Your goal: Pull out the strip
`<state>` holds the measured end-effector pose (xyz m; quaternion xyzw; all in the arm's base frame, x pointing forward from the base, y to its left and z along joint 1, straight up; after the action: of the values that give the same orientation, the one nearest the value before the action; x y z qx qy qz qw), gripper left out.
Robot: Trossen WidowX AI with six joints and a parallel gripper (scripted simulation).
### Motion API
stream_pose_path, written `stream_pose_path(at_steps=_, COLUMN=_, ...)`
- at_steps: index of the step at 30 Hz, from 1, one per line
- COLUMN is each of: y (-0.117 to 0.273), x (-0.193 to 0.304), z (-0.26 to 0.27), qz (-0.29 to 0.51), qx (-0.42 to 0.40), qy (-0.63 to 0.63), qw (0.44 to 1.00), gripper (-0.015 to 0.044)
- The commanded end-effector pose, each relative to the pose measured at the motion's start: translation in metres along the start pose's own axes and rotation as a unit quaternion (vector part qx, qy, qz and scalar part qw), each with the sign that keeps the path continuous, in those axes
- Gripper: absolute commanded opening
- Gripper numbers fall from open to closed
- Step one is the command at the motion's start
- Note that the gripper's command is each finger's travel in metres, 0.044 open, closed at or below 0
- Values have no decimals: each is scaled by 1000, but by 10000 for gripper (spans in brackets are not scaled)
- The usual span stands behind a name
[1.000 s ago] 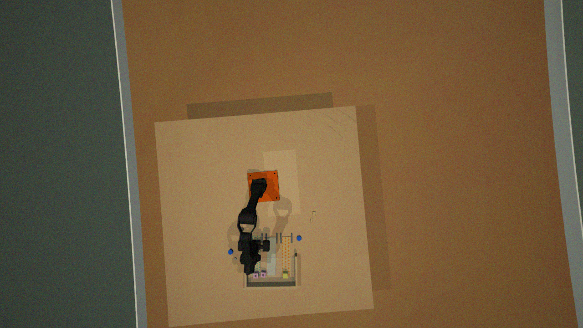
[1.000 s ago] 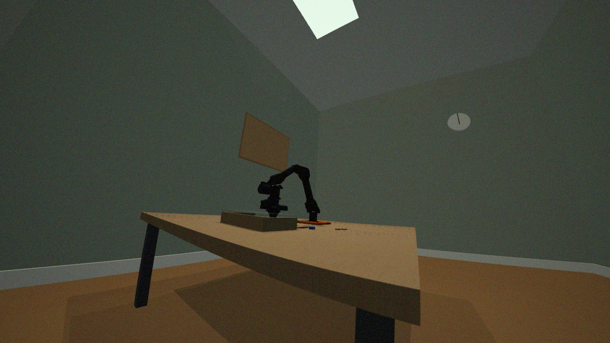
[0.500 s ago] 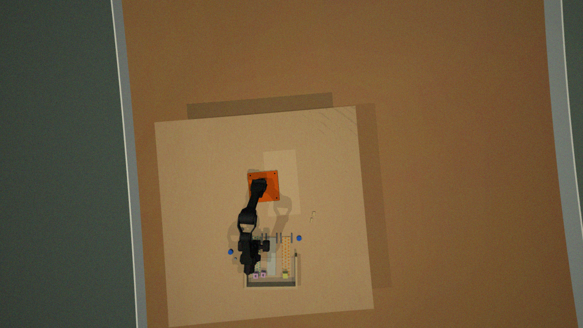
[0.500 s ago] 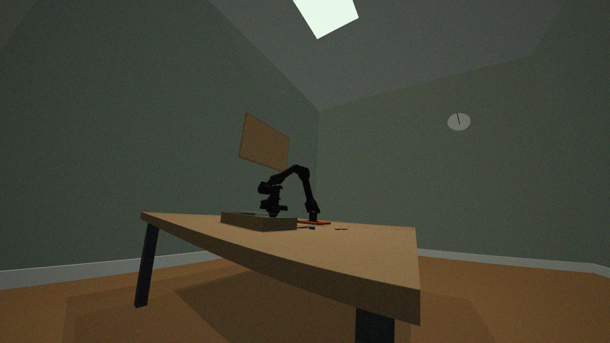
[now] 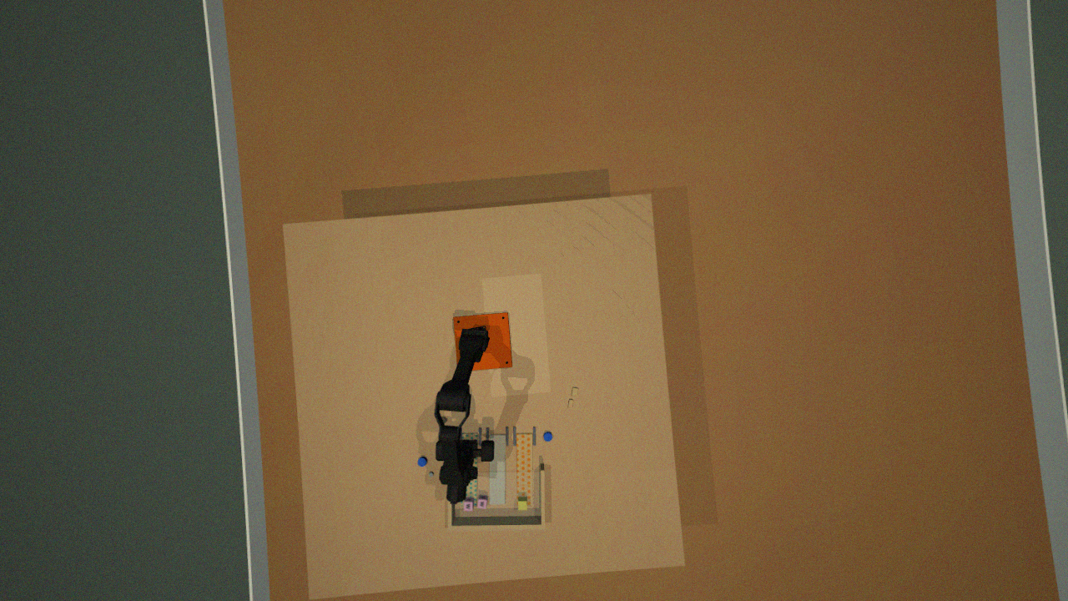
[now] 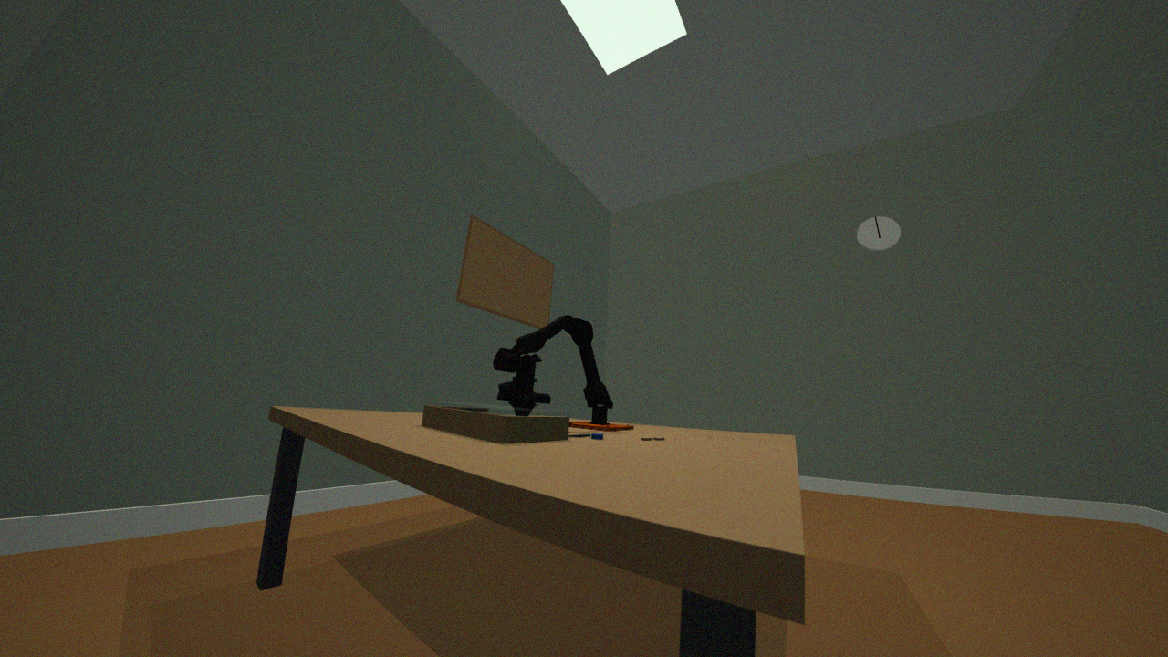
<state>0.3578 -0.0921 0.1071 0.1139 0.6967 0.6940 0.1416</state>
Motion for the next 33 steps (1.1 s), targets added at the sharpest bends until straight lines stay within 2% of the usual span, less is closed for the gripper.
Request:
stream_pose_path(at_steps=1, y=-3, x=-1, z=0, qz=1, qx=-1, qy=2, qw=1000, gripper=0)
stream_pose_path(at_steps=20, y=-5, x=-5, z=1, qz=1, qx=-1, qy=2, qw=1000, gripper=0)
stream_pose_path(at_steps=33, y=-5, x=13, z=-3, qz=2, qx=-1, qy=2, qw=1000, gripper=0)
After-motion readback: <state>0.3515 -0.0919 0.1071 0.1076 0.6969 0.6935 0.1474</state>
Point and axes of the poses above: the point midway between the two fingers, 35 mm back from their tips, its own y axis back along the fingers, its own z axis across the jaws, x = y × z, the point moved 7 cm from there along y, back along the fingers, and after that the axes turned 10 degrees about -y, right-handed, at the moved point
